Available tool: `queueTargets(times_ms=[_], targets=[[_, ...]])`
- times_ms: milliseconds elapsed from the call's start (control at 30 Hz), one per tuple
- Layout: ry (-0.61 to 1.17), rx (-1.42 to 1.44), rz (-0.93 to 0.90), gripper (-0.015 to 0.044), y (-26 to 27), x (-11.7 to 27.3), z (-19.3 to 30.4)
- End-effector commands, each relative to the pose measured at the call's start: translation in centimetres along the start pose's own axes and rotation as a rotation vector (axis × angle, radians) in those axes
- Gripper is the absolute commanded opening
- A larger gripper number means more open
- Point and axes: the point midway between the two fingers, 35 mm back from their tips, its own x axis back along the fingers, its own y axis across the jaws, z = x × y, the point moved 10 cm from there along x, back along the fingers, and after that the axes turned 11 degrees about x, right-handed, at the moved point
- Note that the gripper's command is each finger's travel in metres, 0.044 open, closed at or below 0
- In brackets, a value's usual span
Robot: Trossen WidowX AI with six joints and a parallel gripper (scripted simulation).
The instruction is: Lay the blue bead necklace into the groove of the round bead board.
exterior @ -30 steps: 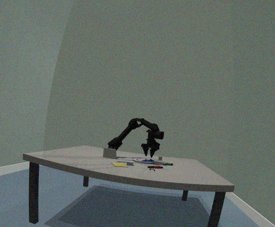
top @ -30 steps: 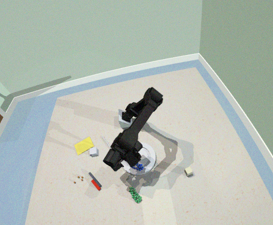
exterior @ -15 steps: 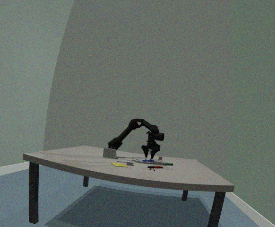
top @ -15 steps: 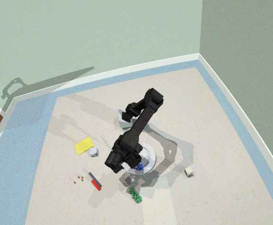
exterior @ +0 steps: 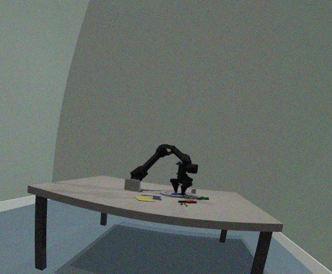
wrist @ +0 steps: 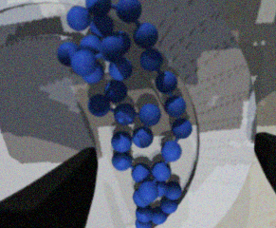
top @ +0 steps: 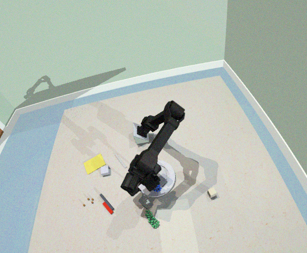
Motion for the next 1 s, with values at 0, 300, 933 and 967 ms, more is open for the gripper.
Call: queueTargets(times_ms=[0, 300, 933, 967], targets=[[-0.004, -0.007, -0.008, 0.038, 0.12, -0.32, 0.1], [0.0, 0.0, -0.001, 0.019, 0.02, -0.1, 0.0], [0.0, 0.0, -0.001, 0.0063, 0.02, -0.1, 0.0], [0.0, 0.0, -0.001, 0.0056, 0.02, -0.1, 0.0]])
